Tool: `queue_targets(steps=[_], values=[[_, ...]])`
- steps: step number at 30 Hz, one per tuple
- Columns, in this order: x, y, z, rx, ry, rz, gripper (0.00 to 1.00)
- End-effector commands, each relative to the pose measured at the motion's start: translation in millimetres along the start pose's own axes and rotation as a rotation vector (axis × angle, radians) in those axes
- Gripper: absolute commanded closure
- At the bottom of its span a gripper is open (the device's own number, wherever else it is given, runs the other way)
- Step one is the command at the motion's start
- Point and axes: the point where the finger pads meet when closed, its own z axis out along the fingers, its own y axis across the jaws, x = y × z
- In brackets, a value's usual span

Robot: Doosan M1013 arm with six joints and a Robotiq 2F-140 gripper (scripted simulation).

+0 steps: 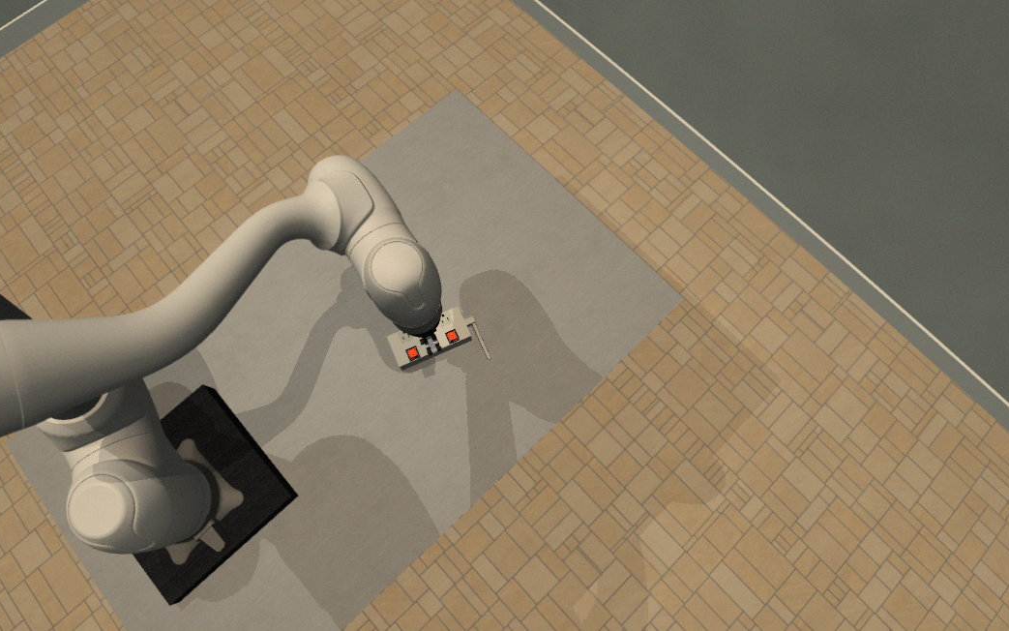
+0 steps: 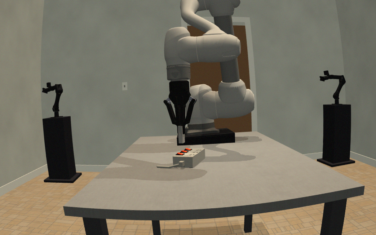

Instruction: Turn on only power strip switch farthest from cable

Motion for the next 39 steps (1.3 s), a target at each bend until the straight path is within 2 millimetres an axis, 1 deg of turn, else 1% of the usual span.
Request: queue_targets(steps=[1,21,39], values=[[0,0,3,0.0,0.0,0.0,1.0],[0,0,22,0.0,0.0,0.0,1.0],[0,0,24,0.0,0.0,0.0,1.0]])
